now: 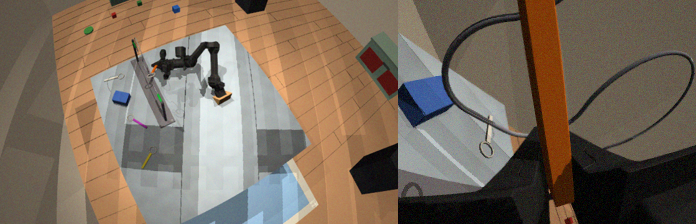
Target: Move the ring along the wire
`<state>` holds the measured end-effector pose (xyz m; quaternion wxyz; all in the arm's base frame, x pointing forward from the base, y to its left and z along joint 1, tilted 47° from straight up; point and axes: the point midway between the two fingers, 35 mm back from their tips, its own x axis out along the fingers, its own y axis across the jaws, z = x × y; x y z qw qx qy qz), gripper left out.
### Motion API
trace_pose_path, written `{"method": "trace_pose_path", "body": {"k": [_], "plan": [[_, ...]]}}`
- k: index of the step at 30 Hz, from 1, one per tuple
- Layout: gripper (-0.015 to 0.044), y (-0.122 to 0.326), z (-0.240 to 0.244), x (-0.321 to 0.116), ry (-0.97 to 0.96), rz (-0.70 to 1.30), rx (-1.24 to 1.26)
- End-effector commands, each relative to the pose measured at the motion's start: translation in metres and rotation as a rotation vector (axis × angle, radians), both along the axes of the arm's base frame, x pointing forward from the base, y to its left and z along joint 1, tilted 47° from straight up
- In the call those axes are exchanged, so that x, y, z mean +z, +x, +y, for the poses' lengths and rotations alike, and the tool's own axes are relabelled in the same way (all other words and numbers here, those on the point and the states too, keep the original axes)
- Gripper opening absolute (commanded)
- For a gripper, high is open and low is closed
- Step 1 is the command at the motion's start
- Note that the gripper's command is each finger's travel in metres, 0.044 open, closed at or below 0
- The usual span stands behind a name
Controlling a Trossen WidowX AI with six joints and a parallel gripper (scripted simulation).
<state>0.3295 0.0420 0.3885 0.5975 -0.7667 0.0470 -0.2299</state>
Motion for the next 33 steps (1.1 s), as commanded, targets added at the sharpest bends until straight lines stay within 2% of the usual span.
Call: {"method": "trace_pose_path", "body": {"k": [1, 33], "plan": [[-0.015, 0.0, 0.002, 0.004, -0.092, -0.003, -0.004], [-0.015, -0.006, 0.035, 0.045, -0.823, -0.068, -0.055]]}}
